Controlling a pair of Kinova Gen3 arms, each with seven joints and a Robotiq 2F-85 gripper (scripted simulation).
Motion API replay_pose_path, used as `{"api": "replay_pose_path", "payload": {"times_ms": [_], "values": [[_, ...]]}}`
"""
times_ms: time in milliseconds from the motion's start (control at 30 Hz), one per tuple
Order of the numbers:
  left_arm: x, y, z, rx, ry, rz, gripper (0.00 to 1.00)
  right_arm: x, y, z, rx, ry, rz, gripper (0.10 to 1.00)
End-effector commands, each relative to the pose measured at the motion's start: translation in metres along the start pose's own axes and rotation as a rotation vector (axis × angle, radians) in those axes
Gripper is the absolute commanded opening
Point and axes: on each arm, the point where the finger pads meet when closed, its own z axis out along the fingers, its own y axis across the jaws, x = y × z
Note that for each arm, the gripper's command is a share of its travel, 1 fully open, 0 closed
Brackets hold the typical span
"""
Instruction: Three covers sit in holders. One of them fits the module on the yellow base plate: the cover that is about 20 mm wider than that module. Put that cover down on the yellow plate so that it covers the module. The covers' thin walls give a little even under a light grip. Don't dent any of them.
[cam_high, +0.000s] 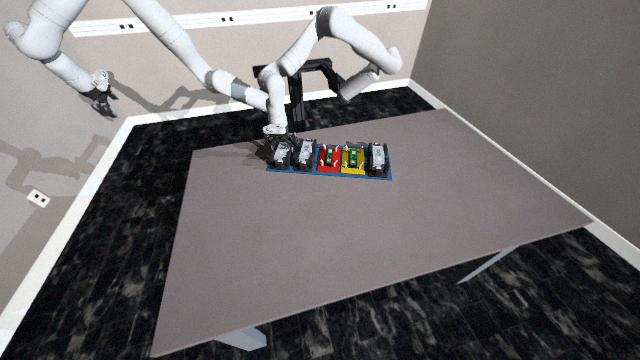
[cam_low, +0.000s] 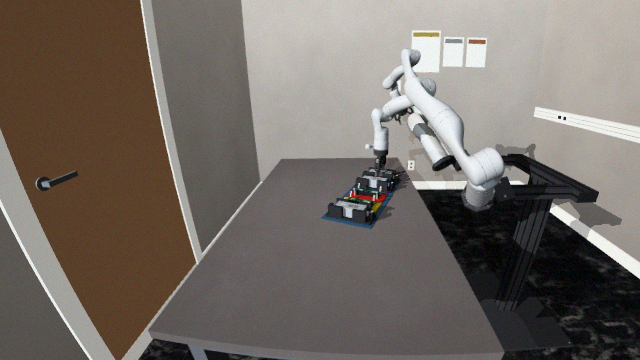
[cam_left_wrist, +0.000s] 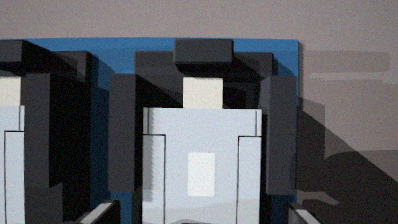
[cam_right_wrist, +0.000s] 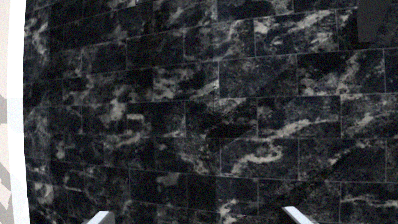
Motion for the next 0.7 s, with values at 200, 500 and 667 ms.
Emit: {"api": "replay_pose_path", "payload": {"times_ms": [200,500,667], "values": [[0.0002,0.0005,-0.0009,-0.002,0.002,0.001,0.999,-0.0003,-0.0004,-0.0004,0.0,-0.001,0.001,0.999],[-0.0033,0.0001,0.0046,-0.001,-0.002,0.006,0.999,-0.0003,-0.0004,-0.0004,0.0,-0.001,0.001,0.999],[-0.0033,0.0001,0.0046,-0.001,-0.002,0.006,0.999,-0.0003,-0.0004,-0.0004,0.0,-0.001,0.001,0.999]]}}
